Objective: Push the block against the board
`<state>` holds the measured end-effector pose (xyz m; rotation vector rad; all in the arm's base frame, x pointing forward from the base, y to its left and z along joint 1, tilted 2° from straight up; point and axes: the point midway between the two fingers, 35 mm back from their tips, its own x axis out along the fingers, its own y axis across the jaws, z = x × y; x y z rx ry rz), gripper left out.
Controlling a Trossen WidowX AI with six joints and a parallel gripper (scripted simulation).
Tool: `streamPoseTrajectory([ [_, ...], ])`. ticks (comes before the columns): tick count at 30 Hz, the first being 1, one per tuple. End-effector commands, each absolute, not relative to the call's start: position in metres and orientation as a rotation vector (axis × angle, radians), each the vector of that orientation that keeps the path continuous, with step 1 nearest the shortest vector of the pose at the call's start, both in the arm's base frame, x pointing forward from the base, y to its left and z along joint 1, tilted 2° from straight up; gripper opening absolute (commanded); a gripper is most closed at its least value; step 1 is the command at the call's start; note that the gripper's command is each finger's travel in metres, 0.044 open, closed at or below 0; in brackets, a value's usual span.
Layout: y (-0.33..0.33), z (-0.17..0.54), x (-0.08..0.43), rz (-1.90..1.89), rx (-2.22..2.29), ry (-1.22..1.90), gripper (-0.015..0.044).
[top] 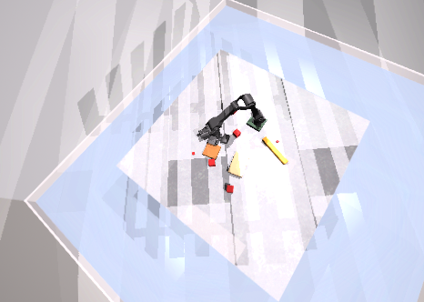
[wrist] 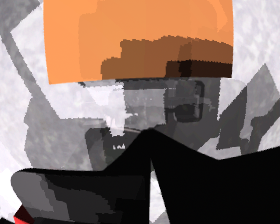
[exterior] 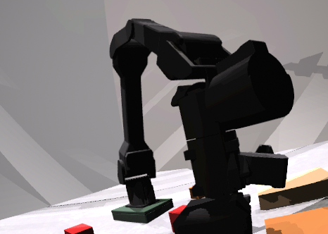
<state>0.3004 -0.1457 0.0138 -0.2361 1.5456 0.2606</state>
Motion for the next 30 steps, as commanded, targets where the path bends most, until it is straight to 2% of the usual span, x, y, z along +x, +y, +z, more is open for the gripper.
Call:
streamPoseTrajectory([
  [1, -0.148, 0.012, 0.292, 0.265, -0.234, 1.551, 0.0],
  [7, -0.15, 0.011, 0.285, 0.265, -0.234, 1.552, 0.0],
  [12, -0.15, 0.064, 0.29, 0.265, -0.234, 1.551, 0.0],
  [18, -0.149, 0.065, 0.293, 0.254, -0.24, 1.535, 0.0],
  [24, -0.066, 0.07, 0.295, 0.259, -0.232, 1.537, 0.0],
  [30, 0.019, 0.072, 0.269, 0.271, -0.223, 1.544, 0.0],
])
